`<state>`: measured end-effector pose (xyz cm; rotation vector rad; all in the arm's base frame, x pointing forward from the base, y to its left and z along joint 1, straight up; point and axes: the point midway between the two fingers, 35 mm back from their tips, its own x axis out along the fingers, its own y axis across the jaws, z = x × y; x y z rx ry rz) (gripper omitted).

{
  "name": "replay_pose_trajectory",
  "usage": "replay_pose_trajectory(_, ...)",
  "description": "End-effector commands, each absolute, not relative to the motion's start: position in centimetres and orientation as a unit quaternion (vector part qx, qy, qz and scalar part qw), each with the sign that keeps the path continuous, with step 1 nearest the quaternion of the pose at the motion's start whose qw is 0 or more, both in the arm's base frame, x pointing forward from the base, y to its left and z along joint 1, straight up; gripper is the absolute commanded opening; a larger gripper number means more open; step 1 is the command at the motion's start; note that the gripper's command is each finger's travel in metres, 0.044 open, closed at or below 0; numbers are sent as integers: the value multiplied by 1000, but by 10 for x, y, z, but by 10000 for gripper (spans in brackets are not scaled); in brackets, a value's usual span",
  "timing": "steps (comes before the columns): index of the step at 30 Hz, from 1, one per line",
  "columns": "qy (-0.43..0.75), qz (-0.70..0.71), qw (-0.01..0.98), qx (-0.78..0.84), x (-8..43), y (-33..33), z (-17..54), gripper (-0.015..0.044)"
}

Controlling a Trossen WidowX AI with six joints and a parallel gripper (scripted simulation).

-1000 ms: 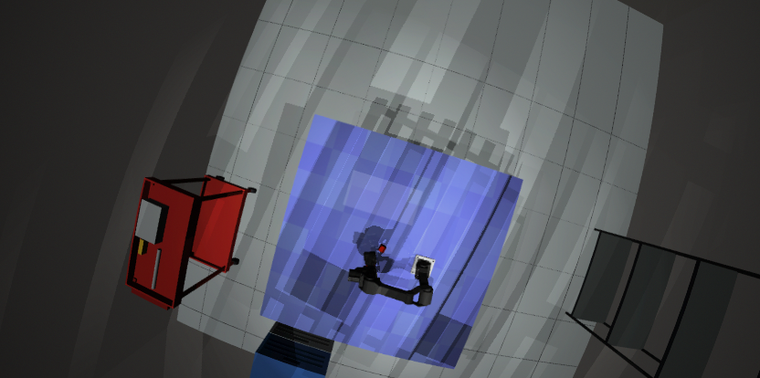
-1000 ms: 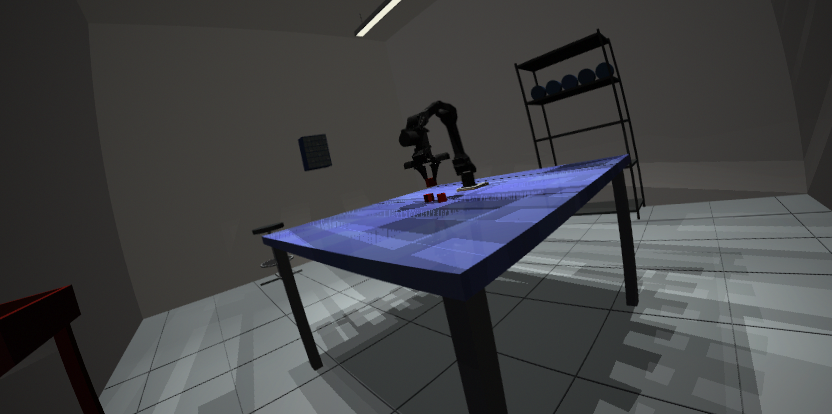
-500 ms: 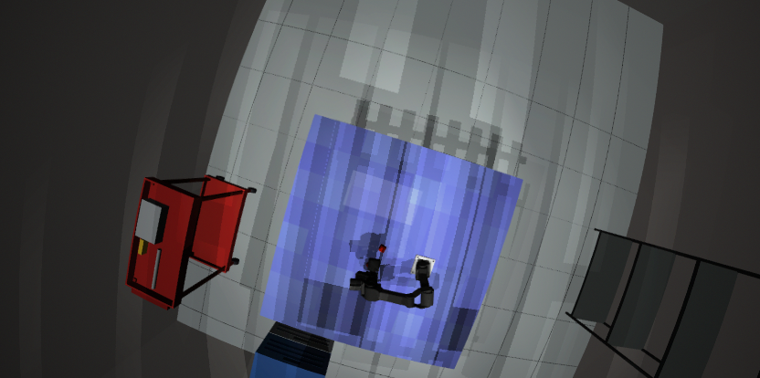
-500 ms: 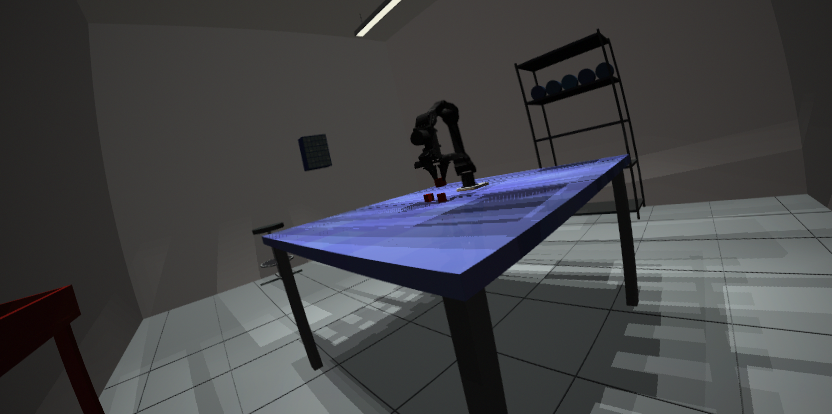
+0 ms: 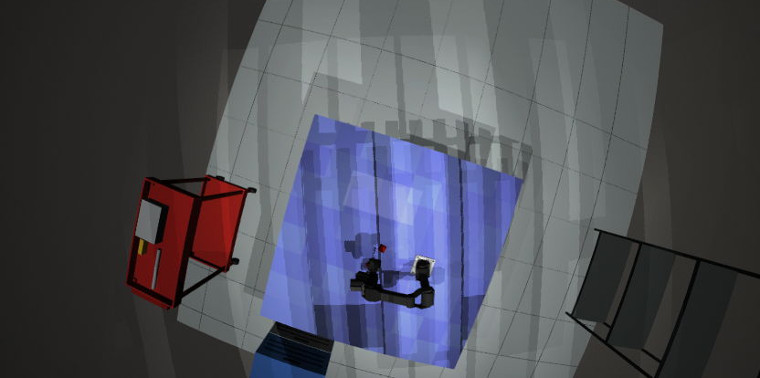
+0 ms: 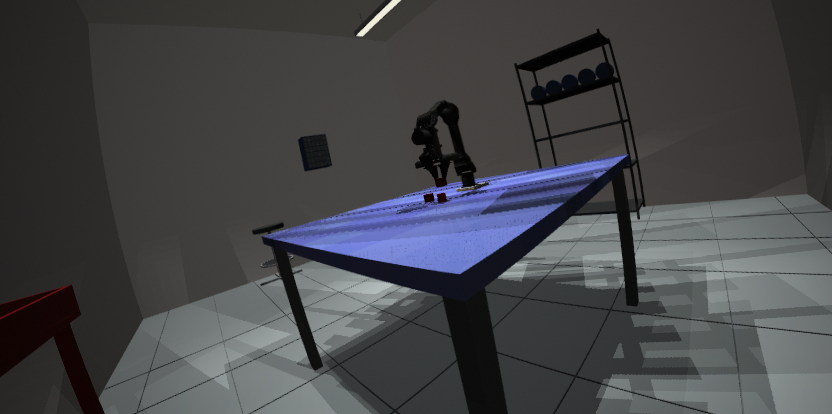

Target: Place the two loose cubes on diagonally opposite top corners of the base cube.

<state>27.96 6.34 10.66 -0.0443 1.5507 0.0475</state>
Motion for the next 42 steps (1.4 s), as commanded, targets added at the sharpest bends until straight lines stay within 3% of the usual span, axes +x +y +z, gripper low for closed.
replay_pose_trajectory(1,697,21,716,-16,280,64,103,105)
replay_pose_trajectory(42,697,21,716,-16,280,65,81,105)
